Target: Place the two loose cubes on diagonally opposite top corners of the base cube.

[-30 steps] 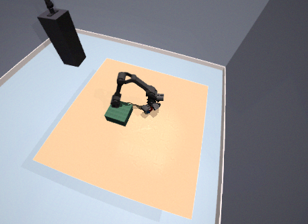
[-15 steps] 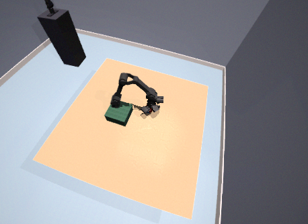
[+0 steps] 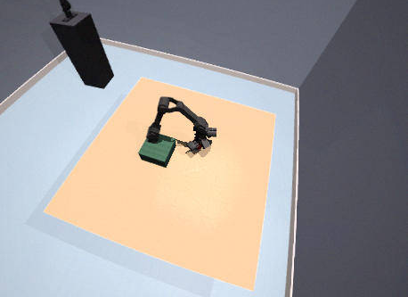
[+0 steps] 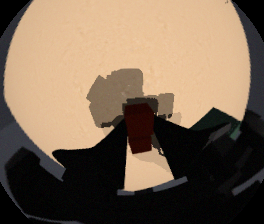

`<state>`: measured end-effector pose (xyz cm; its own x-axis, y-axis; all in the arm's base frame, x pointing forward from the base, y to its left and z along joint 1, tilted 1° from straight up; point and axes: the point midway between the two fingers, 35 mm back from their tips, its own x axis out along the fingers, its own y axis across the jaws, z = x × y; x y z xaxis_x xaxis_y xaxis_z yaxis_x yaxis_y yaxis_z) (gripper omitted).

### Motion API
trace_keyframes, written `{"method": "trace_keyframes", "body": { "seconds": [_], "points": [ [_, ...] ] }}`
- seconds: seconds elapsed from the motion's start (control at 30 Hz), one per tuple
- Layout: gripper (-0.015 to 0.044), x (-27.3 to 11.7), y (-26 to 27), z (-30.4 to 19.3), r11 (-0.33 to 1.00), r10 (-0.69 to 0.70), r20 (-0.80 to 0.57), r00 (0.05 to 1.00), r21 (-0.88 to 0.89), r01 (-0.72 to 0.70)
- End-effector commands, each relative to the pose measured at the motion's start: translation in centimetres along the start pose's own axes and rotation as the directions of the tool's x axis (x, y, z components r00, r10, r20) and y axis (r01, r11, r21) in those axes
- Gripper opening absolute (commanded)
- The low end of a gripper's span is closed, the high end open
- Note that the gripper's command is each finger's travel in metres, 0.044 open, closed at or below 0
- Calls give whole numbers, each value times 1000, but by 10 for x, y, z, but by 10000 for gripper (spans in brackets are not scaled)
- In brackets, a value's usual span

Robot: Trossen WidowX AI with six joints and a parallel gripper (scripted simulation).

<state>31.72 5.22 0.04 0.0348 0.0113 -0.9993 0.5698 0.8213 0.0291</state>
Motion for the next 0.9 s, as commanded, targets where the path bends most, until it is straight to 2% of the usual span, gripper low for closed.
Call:
{"method": "trace_keyframes", "body": {
  "seconds": [0.0,0.07,0.2,0.87],
  "points": [
    [105,1,0,-1,1000,3,-3,1000,6,-3],
    [105,1,0,-1,1000,3,-3,1000,6,-3],
    [205,1,0,-1,1000,3,-3,1000,6,-3],
    [205,-20,0,0,1000,0,0,1000,0,0]
  ]
}}
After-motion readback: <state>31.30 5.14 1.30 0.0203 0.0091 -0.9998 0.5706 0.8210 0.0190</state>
